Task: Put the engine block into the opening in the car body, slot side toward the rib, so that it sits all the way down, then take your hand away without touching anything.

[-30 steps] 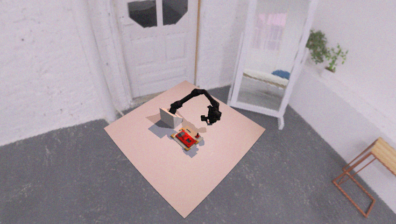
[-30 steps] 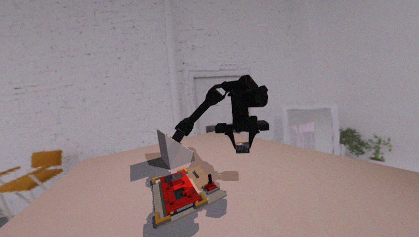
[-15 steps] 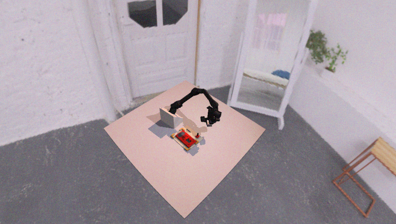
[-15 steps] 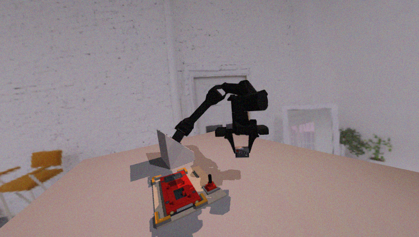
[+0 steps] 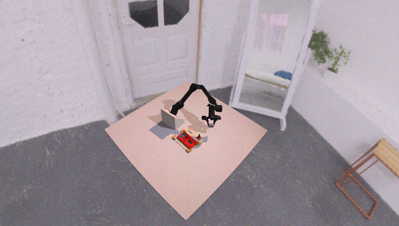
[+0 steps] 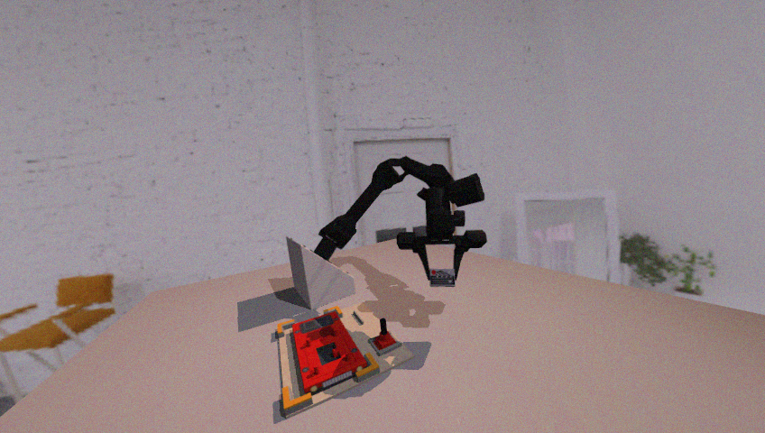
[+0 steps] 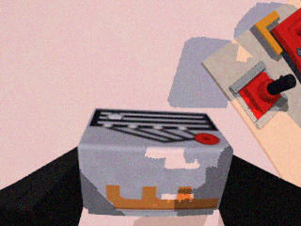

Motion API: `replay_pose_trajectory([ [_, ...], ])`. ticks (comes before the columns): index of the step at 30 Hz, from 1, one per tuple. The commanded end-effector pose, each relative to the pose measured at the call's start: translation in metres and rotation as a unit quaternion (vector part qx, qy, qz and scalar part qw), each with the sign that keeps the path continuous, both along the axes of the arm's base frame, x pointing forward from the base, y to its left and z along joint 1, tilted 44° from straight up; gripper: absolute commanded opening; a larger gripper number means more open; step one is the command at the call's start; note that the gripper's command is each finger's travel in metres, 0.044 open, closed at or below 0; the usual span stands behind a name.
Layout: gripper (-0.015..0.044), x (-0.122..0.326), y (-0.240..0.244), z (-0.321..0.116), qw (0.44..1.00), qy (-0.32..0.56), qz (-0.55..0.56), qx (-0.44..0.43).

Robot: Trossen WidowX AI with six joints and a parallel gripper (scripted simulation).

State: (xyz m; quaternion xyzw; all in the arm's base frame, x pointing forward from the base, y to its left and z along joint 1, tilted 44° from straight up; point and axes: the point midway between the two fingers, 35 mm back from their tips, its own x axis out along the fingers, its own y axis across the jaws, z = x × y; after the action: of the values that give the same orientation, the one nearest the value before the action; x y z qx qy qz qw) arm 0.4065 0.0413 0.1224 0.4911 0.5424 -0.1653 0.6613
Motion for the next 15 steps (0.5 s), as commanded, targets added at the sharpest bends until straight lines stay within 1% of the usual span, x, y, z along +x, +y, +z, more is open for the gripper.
replay_pose_trajectory([
  [1, 0.0000, -0.0032, 0.0020, 0.0026, 0.998, -0.031, -0.034, -0.043],
  [5, 0.0000, -0.0051, 0.0043, 0.0052, 0.993, -0.060, -0.063, -0.073],
  [15, 0.0000, -0.0053, 0.0066, 0.0036, 0.992, -0.067, -0.071, -0.086],
])
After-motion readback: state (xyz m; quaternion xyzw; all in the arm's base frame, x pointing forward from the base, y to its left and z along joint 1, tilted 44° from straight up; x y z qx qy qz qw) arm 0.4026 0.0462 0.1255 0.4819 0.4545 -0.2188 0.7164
